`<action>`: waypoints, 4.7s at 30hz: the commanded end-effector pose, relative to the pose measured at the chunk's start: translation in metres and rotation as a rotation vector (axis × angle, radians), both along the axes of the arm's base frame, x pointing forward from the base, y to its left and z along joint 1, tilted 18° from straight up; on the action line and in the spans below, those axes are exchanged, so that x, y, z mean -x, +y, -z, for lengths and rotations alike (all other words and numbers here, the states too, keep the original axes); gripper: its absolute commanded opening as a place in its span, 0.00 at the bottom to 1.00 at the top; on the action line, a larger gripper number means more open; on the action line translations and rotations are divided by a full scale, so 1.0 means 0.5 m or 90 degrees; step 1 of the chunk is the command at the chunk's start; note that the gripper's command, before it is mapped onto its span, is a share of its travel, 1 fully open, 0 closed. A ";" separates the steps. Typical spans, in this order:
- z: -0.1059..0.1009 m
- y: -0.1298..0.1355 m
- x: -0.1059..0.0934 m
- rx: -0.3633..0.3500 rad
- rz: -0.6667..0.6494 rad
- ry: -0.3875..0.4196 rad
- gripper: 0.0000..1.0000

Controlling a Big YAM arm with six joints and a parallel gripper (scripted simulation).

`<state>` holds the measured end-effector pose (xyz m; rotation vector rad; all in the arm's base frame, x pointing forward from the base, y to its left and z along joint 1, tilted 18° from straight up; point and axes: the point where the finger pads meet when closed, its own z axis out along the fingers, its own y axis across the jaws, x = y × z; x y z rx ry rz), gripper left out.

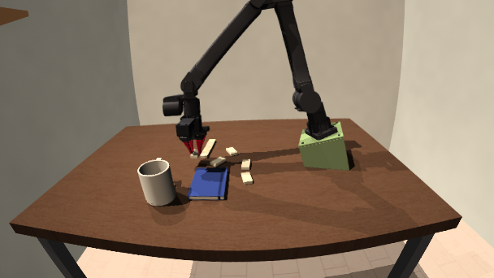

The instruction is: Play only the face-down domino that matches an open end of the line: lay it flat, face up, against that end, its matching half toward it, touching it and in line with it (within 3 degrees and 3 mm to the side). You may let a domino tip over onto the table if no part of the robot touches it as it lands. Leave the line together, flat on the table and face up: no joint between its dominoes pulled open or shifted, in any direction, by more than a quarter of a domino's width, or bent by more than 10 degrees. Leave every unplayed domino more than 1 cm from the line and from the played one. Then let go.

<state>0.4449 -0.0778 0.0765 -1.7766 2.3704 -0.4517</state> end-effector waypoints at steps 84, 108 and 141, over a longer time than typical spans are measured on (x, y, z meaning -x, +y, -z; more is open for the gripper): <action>0.073 -0.059 0.016 -0.001 -0.005 0.009 0.22; 0.077 -0.062 0.017 -0.001 -0.010 0.011 0.93; 0.082 -0.061 0.025 -0.002 -0.005 0.020 0.93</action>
